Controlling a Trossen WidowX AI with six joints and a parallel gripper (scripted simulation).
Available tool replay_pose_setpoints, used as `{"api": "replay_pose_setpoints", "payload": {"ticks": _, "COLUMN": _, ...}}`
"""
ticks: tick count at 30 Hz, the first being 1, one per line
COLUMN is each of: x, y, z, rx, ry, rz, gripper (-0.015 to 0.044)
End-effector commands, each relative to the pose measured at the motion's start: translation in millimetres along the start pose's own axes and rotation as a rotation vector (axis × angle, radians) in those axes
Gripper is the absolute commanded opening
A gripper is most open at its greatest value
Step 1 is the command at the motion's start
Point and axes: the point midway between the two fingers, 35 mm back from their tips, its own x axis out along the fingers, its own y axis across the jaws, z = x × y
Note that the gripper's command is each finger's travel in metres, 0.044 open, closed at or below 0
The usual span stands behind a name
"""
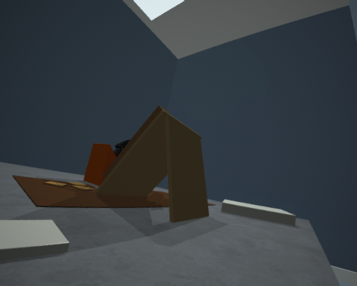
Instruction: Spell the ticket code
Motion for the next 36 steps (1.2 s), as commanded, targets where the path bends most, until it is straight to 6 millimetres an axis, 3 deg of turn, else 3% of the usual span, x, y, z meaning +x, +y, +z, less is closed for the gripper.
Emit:
{"api": "replay_pose_setpoints", "payload": {"ticks": 1, "x": 0.9, "y": -4.4, "z": -3.0, "rx": -0.001, "ry": 0.009, "rz": -0.001, "gripper": 0.0000}}
{"api": "replay_pose_setpoints", "payload": {"ticks": 36, "x": 0.7, "y": -22.2, "z": -3.0, "rx": -0.001, "ry": 0.009, "rz": -0.002, "gripper": 0.0000}}
